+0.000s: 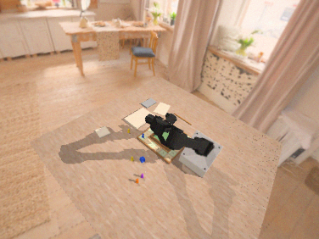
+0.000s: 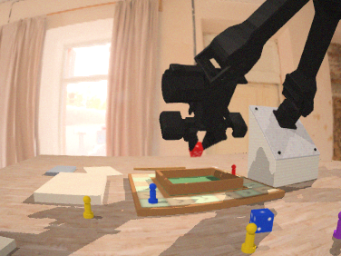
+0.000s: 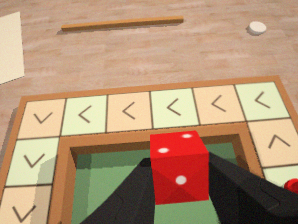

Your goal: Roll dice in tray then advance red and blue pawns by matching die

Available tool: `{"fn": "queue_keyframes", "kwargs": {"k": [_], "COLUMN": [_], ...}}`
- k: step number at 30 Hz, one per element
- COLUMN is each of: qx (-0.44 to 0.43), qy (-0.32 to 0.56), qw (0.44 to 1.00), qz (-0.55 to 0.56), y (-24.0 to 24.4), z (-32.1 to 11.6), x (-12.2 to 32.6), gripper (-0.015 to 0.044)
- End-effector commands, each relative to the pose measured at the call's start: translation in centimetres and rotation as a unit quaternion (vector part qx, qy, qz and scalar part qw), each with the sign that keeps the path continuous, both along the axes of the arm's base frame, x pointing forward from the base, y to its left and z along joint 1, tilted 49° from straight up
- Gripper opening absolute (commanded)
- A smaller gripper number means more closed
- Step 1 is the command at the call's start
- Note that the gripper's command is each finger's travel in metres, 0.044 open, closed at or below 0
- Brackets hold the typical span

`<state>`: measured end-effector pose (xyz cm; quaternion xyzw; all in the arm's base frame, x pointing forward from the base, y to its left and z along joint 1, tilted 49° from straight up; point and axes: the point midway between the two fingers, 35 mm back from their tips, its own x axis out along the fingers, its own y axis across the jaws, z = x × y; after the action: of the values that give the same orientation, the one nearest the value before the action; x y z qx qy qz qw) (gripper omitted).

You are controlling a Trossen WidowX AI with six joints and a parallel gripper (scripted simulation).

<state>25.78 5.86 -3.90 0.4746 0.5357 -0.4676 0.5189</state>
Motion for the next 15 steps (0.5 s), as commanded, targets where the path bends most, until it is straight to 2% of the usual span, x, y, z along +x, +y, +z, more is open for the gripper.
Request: {"fn": "queue_keyframes", "kwargs": {"k": [1, 5, 15], "qx": [-0.015, -0.015, -0.015], "qy": [-0.011, -0.012, -0.012], "qw": [1.000, 1.000, 1.000], "qz": [-0.005, -0.005, -0.005], "y": [-0.2, -0.8, -0.8], "z": [1.2, 5.3, 5.5], "x": [0.4, 1.3, 1.1], "gripper": [0.0000, 0.0000, 0.0000]}}
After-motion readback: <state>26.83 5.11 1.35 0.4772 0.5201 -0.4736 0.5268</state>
